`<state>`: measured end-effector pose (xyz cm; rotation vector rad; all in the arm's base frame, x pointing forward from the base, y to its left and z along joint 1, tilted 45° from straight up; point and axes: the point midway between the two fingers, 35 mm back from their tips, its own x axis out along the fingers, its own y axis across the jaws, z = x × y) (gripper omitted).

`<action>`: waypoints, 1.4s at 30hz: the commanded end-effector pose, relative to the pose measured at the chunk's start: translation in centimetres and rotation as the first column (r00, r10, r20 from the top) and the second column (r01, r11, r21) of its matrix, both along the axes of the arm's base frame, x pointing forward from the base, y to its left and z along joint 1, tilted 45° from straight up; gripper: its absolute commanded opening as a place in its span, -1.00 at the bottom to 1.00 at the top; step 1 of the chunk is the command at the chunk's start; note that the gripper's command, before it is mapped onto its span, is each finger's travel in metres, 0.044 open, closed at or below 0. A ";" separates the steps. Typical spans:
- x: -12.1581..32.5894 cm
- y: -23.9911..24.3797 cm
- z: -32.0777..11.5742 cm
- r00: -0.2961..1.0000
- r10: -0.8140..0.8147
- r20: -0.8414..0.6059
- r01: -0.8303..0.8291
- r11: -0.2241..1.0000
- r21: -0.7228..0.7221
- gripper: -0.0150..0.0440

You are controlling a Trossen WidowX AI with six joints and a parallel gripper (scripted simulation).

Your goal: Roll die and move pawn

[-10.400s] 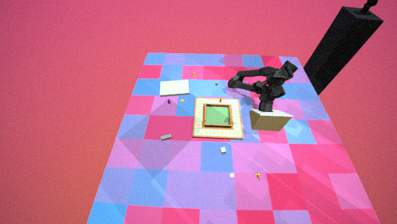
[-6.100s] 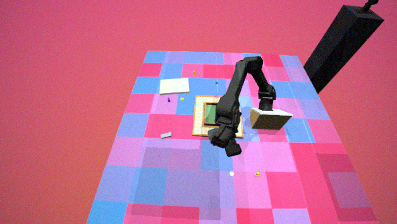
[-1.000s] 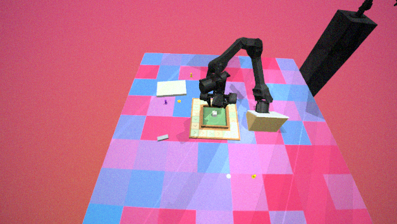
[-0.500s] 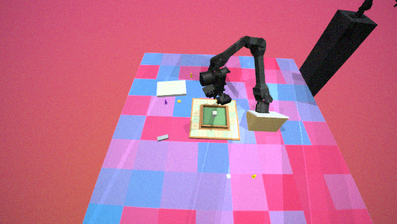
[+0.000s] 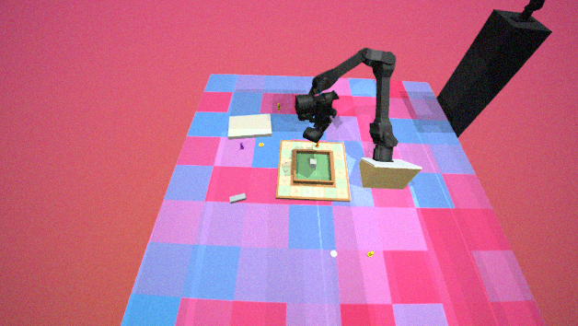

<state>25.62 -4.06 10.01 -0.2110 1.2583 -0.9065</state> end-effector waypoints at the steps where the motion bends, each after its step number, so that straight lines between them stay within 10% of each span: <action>1: -0.6 -1.1 0.4 0.981 -0.141 0.133 0.144 0.990 -0.007 0.19; 42: -0.4 -5.0 -3.5 0.981 -0.141 0.135 0.143 0.990 -0.010 0.19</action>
